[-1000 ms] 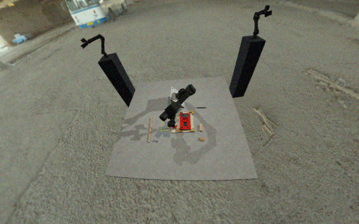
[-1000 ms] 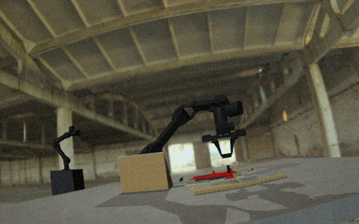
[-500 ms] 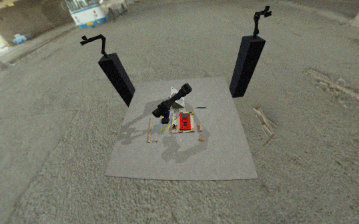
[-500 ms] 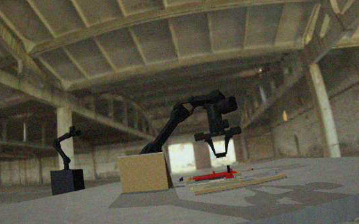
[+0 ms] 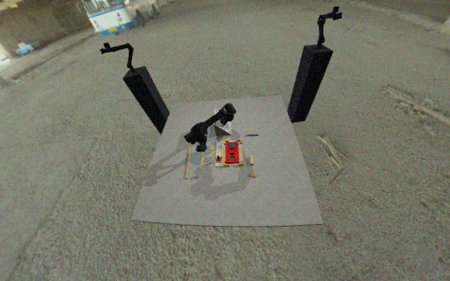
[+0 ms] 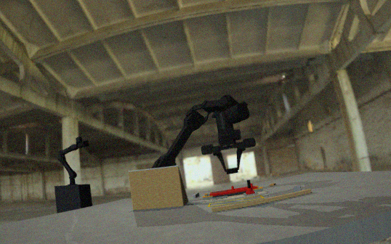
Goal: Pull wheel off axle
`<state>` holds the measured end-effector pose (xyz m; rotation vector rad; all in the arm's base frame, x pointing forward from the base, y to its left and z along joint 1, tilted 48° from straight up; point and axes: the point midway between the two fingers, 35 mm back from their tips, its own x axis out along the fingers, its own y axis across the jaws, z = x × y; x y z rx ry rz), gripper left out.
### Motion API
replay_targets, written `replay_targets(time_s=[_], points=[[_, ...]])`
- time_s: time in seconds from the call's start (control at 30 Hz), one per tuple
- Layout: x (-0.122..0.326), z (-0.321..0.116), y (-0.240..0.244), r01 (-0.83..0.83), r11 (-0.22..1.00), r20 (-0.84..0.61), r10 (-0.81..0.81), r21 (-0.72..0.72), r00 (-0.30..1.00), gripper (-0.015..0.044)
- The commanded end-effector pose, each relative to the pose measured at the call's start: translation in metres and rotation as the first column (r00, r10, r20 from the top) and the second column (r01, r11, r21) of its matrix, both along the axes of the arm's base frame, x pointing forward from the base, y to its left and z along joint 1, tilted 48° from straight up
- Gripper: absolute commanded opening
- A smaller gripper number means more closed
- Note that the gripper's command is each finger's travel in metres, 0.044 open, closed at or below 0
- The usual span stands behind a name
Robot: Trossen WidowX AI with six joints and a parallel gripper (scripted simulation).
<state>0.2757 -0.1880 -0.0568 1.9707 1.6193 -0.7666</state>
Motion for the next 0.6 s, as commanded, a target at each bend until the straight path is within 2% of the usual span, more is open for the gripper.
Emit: replay_targets(time_s=[0.0,0.27,0.57], points=[[-0.001,-0.007,0.005,-0.004,1.0,-0.001,0.004,0.0,1.0,0.0],[0.004,-0.024,0.022,-0.004,1.0,-0.001,0.004,0.0,1.0,0.0],[0.012,-0.061,0.062,-0.004,1.0,0.0,0.004,0.002,1.0,0.0]])
